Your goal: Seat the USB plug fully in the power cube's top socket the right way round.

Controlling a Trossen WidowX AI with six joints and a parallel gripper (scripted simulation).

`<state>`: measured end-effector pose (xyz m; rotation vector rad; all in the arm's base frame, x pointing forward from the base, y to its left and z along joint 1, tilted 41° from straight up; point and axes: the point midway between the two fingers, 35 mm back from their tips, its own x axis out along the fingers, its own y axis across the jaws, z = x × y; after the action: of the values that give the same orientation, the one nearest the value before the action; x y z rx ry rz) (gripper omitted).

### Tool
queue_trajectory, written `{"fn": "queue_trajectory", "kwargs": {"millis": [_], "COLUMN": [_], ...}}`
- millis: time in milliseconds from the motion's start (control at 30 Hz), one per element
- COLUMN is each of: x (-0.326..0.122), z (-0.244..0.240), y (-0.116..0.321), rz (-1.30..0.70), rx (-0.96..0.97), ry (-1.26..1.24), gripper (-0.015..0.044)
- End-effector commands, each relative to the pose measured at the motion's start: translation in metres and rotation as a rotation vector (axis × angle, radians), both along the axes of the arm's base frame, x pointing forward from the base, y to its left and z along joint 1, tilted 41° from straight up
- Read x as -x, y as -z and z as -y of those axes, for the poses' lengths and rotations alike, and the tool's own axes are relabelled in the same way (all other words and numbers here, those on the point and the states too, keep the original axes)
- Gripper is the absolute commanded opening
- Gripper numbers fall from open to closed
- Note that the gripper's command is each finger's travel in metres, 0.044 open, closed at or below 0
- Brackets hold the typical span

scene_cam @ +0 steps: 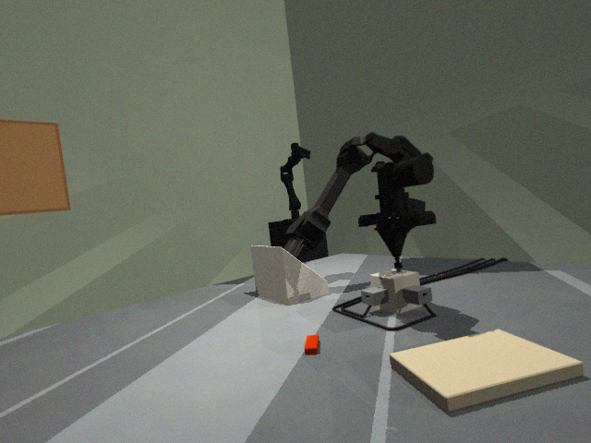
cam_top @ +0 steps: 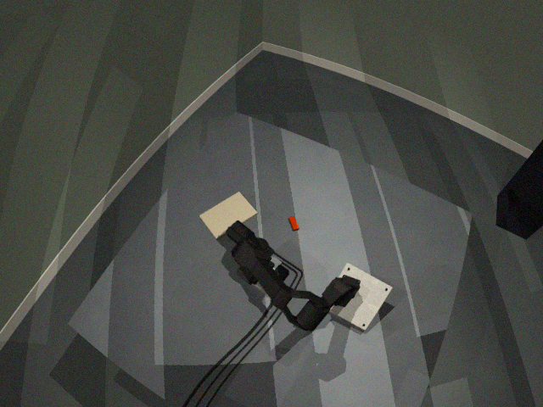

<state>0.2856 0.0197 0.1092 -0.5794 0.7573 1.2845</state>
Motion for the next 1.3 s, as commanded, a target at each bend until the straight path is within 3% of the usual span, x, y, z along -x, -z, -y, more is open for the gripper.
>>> {"fn": "queue_trajectory", "kwargs": {"millis": [0, 1267], "x": [-0.0004, -0.0009], "z": [0.0000, -0.0029], "y": [0.0009, 0.0043], "rz": [-0.003, -0.003], "rx": [0.001, 0.001], "ry": [0.004, 0.004], "gripper": [0.0000, 0.0000]}}
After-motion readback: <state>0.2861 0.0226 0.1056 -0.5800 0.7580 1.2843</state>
